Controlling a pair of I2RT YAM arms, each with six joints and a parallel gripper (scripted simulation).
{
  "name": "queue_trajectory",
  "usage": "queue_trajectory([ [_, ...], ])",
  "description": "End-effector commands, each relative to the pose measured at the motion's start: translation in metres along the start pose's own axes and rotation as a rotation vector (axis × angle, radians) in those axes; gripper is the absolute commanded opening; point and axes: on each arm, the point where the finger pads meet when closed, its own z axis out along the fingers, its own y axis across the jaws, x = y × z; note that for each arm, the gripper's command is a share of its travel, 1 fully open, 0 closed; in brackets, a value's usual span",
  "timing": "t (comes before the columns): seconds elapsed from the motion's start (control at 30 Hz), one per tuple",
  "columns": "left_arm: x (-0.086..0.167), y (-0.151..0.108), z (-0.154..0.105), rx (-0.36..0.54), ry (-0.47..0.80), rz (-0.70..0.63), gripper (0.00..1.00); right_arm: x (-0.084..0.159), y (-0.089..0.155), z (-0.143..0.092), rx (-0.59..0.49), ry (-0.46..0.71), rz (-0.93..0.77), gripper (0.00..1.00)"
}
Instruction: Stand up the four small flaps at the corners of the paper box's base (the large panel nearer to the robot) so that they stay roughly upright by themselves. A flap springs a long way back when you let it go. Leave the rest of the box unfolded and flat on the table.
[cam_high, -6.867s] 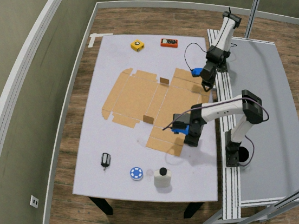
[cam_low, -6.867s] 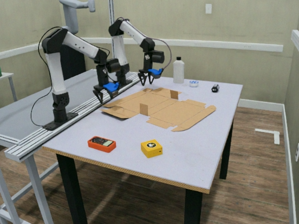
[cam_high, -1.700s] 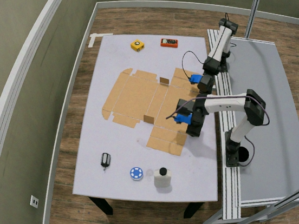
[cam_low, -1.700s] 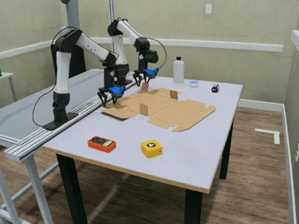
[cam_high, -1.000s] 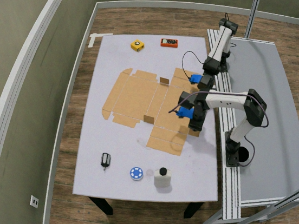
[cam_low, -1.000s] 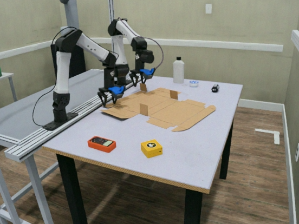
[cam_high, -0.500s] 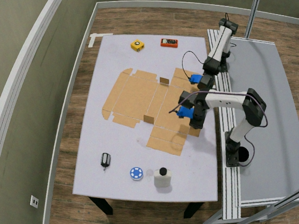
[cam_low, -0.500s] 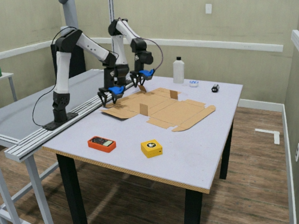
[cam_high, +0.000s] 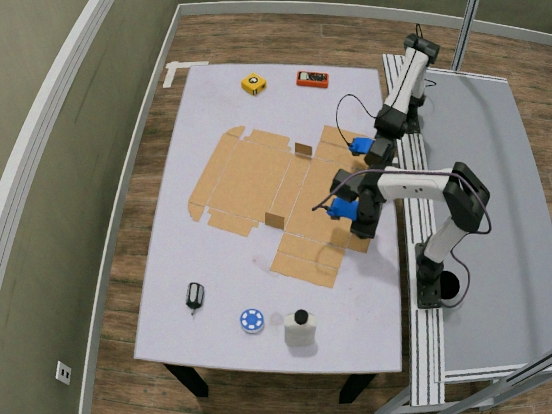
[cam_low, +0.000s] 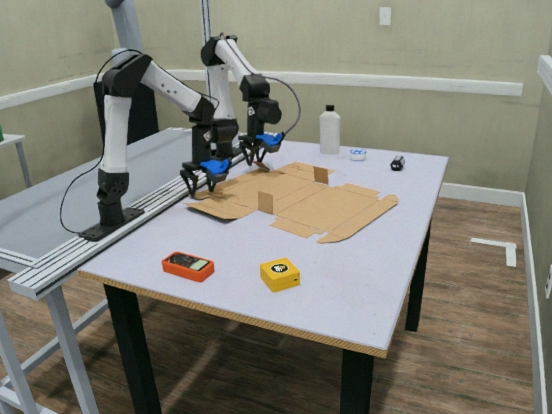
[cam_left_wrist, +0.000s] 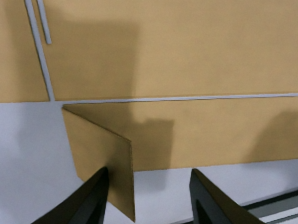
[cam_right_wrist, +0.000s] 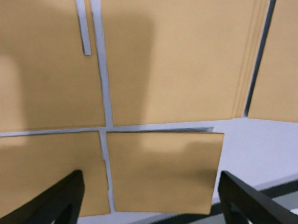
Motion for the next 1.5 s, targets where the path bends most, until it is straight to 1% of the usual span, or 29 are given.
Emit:
queue_trajectory([
  [0.0,-0.004,-0.004,0.009,0.0,-0.015,-0.006,0.48,-0.003,0.0,0.008,0.016,-0.008,0.012,0.76],
  [0.23,-0.004,-0.008,0.021,-0.002,-0.014,-0.006,0.48,-0.003,0.0,0.008,0.016,-0.008,0.012,0.76],
  [0.27,-0.014,-0.006,0.009,0.009,-0.053,-0.016,0.48,-0.003,0.0,0.008,0.016,-0.008,0.012,0.76],
  [0.3,-0.015,-0.007,0.007,0.011,-0.061,-0.013,0.48,-0.003,0.0,0.008,0.016,-0.008,0.012,0.76],
  [0.57,-0.008,-0.007,0.015,0.006,-0.03,-0.008,0.48,-0.003,0.0,0.008,0.016,-0.008,0.012,0.76],
  [0.6,-0.009,-0.007,0.011,0.008,-0.035,-0.004,0.48,-0.003,0.0,0.008,0.016,-0.008,0.012,0.76],
  [0.7,-0.009,-0.008,0.014,0.007,-0.033,-0.008,0.48,-0.003,0.0,0.008,0.016,-0.008,0.012,0.76],
  [0.87,-0.013,-0.009,-0.001,0.012,-0.056,-0.005,0.48,-0.003,0.0,0.008,0.016,-0.008,0.012,0.76],
  [1.17,-0.011,0.003,-0.024,0.014,-0.056,-0.001,0.48,-0.003,0.0,0.008,0.016,-0.008,0.012,0.76],
  [1.23,-0.011,0.003,-0.024,0.014,-0.056,-0.001,0.48,-0.003,0.0,0.008,0.016,-0.008,0.012,0.76],
  [1.47,-0.011,0.018,-0.034,0.015,-0.058,-0.002,0.48,-0.003,0.0,0.008,0.016,-0.008,0.012,0.76],
])
